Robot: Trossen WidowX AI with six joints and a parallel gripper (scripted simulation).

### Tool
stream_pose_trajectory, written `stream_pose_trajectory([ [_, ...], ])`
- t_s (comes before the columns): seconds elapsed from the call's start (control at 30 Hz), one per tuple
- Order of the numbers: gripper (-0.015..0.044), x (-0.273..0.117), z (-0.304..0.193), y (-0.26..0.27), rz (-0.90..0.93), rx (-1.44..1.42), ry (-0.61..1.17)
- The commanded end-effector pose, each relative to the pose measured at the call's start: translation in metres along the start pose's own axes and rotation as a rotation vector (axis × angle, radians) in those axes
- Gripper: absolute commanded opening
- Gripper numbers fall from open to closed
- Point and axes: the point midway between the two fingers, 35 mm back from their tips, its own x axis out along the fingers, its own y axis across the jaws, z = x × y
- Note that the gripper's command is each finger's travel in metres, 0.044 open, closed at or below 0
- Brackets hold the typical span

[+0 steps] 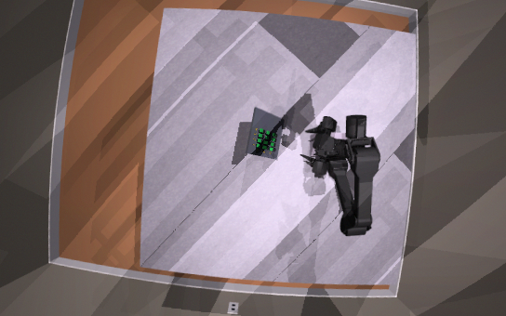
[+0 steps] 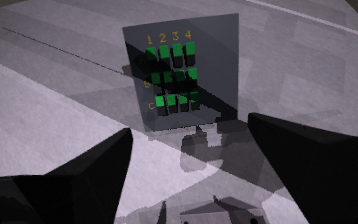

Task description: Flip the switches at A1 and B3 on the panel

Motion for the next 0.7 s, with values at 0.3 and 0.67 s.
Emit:
stream_pose_trajectory([
  [0.3, 0.0137, 0.082, 0.037, 0.019, -0.018, -0.013, 0.014],
  [0.67, 0.0000, 0.108, 0.045, 0.037, 0.021, -0.016, 0.012],
])
